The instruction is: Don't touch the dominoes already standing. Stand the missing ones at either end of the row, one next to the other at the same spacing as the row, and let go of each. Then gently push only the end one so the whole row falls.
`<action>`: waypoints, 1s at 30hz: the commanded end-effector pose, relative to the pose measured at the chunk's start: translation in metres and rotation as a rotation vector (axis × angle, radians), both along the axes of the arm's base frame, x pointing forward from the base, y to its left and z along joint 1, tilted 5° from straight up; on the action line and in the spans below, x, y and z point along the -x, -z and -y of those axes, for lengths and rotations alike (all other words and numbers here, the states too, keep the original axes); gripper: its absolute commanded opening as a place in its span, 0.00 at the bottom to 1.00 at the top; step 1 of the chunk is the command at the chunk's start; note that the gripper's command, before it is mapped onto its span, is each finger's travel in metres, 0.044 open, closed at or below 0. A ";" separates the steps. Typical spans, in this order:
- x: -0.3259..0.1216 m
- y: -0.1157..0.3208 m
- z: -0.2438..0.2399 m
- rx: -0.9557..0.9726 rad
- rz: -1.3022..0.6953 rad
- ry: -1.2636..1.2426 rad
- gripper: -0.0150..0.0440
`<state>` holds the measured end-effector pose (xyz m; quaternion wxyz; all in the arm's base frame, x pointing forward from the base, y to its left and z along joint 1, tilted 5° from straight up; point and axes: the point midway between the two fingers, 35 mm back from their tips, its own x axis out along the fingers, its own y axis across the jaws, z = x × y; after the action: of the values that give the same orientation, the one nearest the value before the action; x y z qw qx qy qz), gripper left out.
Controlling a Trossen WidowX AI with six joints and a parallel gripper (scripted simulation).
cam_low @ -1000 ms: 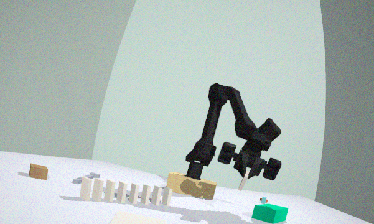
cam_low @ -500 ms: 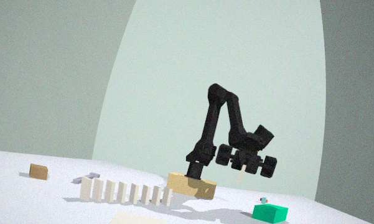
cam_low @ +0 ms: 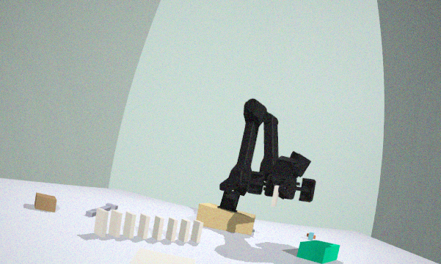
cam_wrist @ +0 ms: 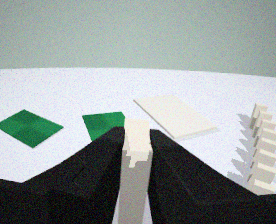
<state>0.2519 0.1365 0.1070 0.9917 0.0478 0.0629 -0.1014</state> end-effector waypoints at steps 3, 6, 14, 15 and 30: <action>0.004 -0.001 0.004 -0.004 0.015 0.010 0.30; 0.004 -0.001 0.004 -0.004 0.015 0.010 0.30; 0.004 -0.001 0.004 -0.004 0.015 0.010 0.30; 0.004 -0.001 0.004 -0.004 0.015 0.010 0.30; -0.002 0.023 -0.003 -0.012 0.008 0.017 0.30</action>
<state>0.2516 0.1378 0.0869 0.9911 0.0486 0.0612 -0.1075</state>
